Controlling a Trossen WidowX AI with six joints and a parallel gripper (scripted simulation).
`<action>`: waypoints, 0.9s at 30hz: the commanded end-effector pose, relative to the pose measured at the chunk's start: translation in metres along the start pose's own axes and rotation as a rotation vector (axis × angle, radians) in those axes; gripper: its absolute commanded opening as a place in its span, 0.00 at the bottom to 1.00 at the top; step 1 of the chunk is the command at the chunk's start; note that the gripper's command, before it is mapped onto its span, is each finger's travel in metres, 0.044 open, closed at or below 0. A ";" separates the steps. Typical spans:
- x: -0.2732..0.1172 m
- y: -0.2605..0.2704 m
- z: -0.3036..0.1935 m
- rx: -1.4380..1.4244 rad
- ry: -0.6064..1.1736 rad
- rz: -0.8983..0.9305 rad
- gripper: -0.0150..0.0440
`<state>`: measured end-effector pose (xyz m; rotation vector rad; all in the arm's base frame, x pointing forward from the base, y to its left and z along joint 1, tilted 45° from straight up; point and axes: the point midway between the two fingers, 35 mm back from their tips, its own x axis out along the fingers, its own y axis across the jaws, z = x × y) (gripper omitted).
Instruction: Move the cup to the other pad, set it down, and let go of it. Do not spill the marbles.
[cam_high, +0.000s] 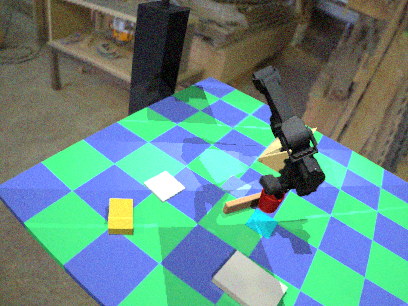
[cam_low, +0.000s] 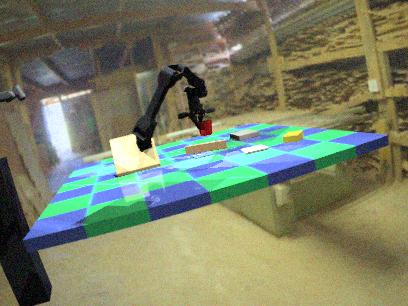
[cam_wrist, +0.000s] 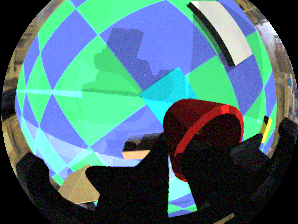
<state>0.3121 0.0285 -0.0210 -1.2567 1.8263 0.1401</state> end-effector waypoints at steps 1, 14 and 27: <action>0.000 0.002 0.009 0.001 -0.001 0.005 0.25; 0.013 0.003 0.013 0.001 -0.001 0.004 0.25; 0.037 0.003 0.015 0.002 -0.001 0.004 0.25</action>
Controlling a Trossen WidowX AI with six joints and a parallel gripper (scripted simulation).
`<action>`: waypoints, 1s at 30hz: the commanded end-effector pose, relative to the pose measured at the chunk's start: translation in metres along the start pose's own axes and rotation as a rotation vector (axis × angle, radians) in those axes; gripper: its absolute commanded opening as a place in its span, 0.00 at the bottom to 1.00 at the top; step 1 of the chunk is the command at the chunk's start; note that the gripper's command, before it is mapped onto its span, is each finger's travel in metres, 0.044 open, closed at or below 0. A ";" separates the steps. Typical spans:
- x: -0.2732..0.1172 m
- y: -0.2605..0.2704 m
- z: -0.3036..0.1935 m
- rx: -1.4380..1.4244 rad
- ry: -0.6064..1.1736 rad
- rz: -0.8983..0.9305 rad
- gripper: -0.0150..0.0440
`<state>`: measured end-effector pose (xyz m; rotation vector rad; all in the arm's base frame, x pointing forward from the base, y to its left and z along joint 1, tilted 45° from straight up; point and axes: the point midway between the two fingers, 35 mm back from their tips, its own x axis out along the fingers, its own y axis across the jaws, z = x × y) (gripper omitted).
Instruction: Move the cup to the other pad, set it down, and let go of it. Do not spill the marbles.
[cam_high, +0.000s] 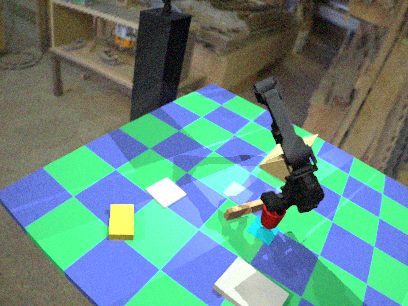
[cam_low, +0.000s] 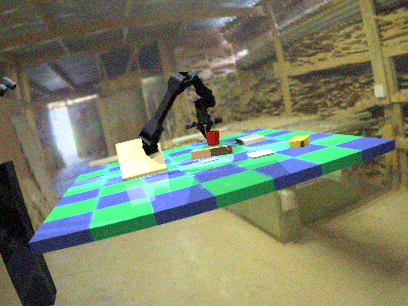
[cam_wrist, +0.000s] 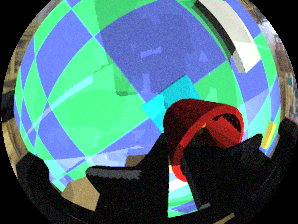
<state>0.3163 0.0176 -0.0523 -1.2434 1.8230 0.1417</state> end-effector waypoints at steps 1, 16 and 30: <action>0.009 0.000 -0.001 -0.006 0.007 -0.003 0.25; 0.035 0.000 -0.001 -0.005 0.009 -0.004 0.25; 0.033 0.001 0.000 0.000 0.004 0.001 0.25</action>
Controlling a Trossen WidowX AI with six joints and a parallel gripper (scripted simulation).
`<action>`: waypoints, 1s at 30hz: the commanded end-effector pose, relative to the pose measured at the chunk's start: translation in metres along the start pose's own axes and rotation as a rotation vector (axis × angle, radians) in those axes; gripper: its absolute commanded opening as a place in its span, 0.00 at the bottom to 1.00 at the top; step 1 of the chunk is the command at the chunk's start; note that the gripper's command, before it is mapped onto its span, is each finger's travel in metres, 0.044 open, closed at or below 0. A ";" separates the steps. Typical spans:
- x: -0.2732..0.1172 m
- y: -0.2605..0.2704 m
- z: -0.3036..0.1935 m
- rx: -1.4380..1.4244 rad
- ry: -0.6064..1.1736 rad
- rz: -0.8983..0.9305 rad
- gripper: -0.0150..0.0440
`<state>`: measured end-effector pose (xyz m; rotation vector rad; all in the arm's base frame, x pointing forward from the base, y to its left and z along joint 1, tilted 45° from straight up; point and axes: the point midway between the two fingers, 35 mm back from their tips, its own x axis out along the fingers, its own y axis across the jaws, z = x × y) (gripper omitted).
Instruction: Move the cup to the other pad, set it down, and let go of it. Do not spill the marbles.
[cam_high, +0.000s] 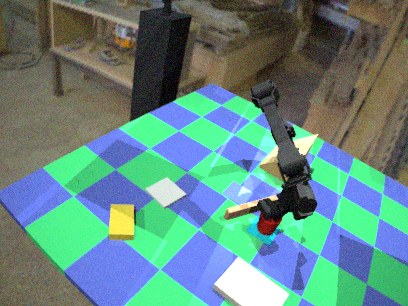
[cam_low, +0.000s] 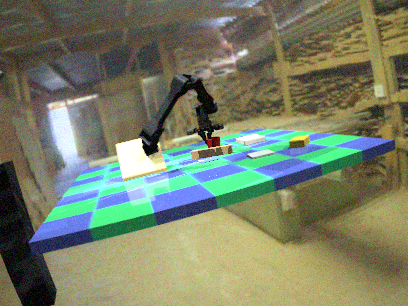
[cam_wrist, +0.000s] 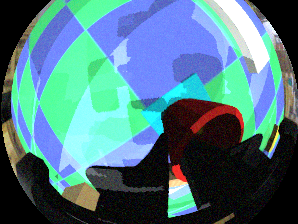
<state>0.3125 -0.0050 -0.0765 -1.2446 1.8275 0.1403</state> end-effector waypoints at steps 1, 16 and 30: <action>0.000 0.000 0.000 0.001 0.000 0.000 0.25; -0.006 0.000 0.000 0.000 0.000 0.000 0.47; -0.030 -0.001 0.001 -0.003 0.000 -0.002 0.47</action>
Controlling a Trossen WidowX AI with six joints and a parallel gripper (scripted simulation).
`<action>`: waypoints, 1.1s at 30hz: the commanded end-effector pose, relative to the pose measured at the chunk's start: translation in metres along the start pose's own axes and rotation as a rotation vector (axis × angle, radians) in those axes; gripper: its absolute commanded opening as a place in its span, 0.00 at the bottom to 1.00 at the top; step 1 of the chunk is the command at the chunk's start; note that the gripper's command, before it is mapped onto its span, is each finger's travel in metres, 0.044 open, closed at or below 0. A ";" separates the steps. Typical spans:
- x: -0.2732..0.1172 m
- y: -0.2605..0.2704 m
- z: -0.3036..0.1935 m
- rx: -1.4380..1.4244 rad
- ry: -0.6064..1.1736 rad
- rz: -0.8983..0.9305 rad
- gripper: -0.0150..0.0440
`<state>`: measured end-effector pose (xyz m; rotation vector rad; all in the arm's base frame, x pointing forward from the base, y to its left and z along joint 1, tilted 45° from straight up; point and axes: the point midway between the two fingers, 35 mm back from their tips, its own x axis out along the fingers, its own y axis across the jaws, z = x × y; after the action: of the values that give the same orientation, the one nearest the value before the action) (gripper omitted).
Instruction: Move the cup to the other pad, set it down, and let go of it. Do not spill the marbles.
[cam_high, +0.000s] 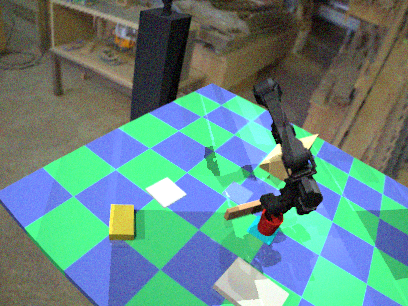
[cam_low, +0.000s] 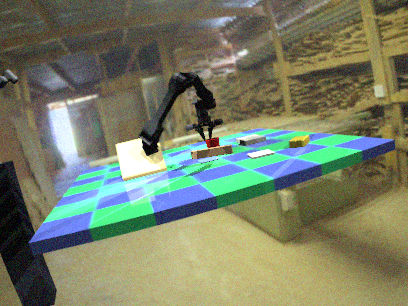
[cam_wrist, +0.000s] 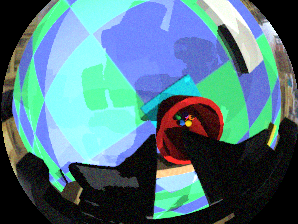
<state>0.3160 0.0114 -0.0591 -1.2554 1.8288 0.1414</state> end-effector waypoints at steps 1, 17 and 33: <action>-0.007 0.000 0.001 0.004 -0.004 0.004 0.47; -0.022 -0.001 0.000 -0.002 0.001 -0.002 0.60; -0.055 -0.002 0.001 0.000 -0.002 0.001 1.00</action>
<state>0.3223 0.0402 -0.0274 -1.2626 1.8311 0.1423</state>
